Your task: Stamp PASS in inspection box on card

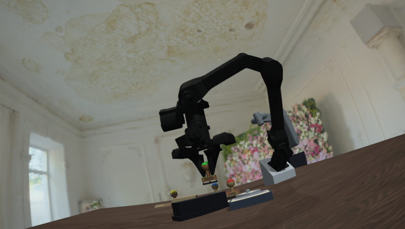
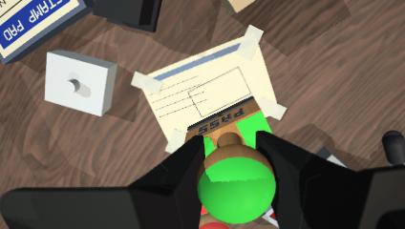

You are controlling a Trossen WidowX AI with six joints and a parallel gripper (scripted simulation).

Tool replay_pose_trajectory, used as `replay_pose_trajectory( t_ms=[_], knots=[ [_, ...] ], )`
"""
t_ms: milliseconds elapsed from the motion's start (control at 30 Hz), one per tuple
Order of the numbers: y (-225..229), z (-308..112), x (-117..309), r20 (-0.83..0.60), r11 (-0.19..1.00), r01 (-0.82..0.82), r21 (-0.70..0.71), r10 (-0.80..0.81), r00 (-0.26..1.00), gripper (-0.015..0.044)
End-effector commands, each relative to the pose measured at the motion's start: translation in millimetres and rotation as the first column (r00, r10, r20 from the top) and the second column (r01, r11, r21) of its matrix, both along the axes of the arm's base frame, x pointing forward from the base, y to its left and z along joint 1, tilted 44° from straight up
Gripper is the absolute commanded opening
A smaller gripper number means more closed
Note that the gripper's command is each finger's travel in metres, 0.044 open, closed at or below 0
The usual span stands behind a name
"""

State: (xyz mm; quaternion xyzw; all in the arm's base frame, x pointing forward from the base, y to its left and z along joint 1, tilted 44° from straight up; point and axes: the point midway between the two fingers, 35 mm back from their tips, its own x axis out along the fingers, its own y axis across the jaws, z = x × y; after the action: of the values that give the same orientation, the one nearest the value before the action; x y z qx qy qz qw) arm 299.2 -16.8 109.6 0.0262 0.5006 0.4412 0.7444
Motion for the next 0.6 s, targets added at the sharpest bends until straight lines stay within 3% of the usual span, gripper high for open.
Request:
replay_pose_trajectory(
  t_ms=[0,567],
  knots=[
    [3.1,-2.6,-0.2,-0.003,1.0,0.002,0.004,-0.002,1.0,0.0],
    [10.5,-10.9,1.8,-0.002,1.0,0.003,0.003,-0.003,1.0,0.0]
  ],
)
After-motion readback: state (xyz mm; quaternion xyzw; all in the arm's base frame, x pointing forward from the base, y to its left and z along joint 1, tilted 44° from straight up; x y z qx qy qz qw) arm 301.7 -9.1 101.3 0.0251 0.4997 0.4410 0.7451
